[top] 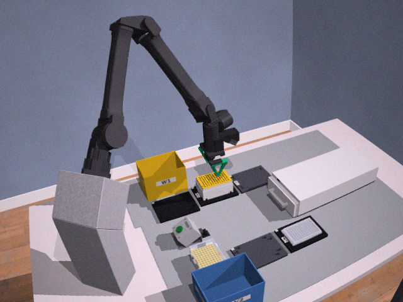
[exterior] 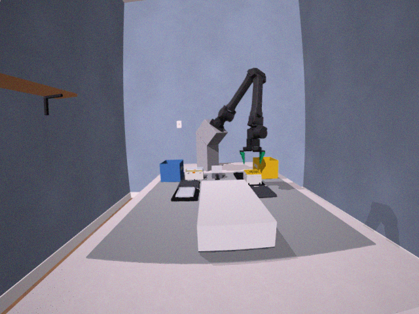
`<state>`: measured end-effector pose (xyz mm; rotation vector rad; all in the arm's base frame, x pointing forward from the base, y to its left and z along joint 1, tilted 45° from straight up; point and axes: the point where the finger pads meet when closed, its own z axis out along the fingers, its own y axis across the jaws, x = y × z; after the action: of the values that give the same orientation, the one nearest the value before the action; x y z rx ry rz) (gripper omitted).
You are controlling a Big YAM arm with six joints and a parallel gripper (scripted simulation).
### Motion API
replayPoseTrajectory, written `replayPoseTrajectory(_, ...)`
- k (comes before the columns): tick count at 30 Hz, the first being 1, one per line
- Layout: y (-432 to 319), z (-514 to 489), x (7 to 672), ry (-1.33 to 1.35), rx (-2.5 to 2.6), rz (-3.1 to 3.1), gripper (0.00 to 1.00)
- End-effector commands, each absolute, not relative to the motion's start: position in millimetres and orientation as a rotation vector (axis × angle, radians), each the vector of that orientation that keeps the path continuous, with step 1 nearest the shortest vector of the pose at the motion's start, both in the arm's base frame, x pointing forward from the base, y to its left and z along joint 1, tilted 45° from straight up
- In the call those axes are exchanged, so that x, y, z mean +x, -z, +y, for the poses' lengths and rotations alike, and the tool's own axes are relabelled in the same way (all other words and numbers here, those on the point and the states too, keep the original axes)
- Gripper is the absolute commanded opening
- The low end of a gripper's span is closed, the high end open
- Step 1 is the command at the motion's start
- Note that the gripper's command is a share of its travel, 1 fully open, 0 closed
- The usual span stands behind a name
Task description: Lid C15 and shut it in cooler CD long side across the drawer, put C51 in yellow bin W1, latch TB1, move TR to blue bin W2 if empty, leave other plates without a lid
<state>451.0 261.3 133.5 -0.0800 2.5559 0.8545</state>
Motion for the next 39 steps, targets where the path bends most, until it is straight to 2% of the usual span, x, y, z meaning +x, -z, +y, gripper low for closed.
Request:
replayPoseTrajectory(1, -138.0, 274.6, 462.4, -0.867, -0.09, 2.529, 1.0)
replayPoseTrajectory(39, -102.8, 301.0, 478.0, -0.867, -0.089, 2.535, 1.0)
